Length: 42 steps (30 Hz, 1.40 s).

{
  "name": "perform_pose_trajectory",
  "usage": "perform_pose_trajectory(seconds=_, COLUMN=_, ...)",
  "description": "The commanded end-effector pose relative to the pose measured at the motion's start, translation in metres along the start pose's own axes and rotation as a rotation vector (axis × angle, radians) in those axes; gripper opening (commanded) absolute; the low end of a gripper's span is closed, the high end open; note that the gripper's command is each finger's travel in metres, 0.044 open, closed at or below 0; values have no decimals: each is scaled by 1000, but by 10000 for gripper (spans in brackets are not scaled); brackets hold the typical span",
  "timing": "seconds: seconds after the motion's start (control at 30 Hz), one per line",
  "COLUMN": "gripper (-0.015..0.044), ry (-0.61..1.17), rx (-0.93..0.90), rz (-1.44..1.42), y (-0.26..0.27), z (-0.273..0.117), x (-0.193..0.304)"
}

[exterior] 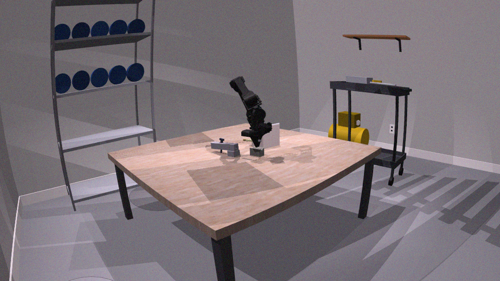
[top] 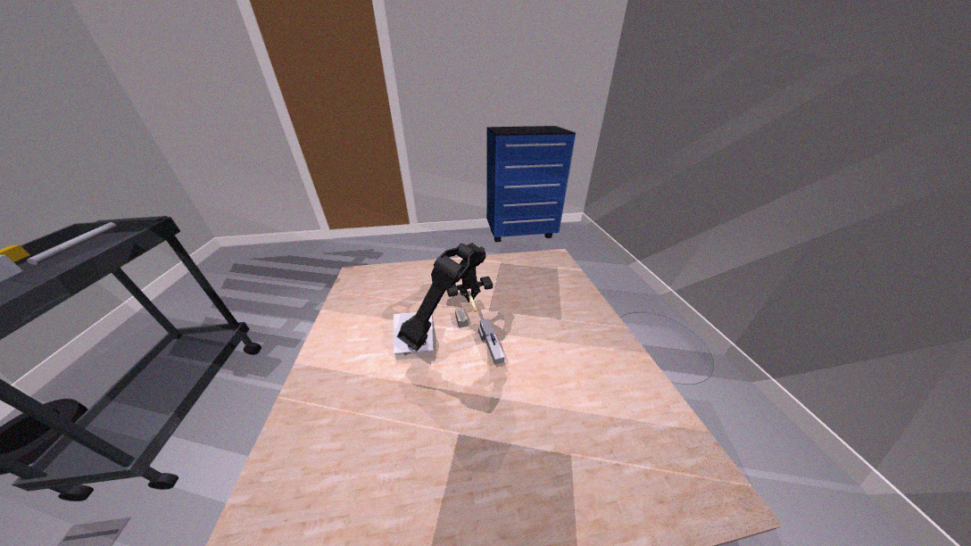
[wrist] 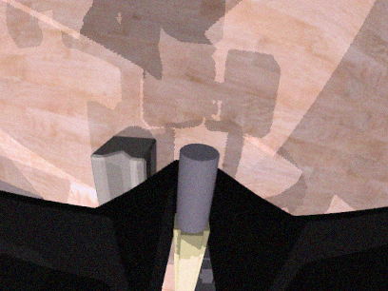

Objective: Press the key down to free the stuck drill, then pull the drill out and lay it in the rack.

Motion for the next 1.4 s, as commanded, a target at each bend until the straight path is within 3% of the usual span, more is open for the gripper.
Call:
perform_pose_trajectory(seconds=0.0, gripper=0, ry=-2, rx=-2, rz=5, y=8, z=1, x=-1)
perform_pose_trajectory(seconds=0.87, gripper=0, ry=-3, rx=-4, rz=3, y=52, z=6, x=-9)
perform_pose_trajectory(seconds=1.37, gripper=0, ry=-2, rx=-3, rz=4, y=49, z=27, x=-9)
Point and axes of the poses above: the point midway between the two fingers, 35 mm back from their tips, its own z axis out along the fingers, its own y axis across the jaws, x = y × z, the point moved 7 cm from there along -z, back along the fingers, and after that the axes turned 1 degree about -z, right-handed, at the moved point
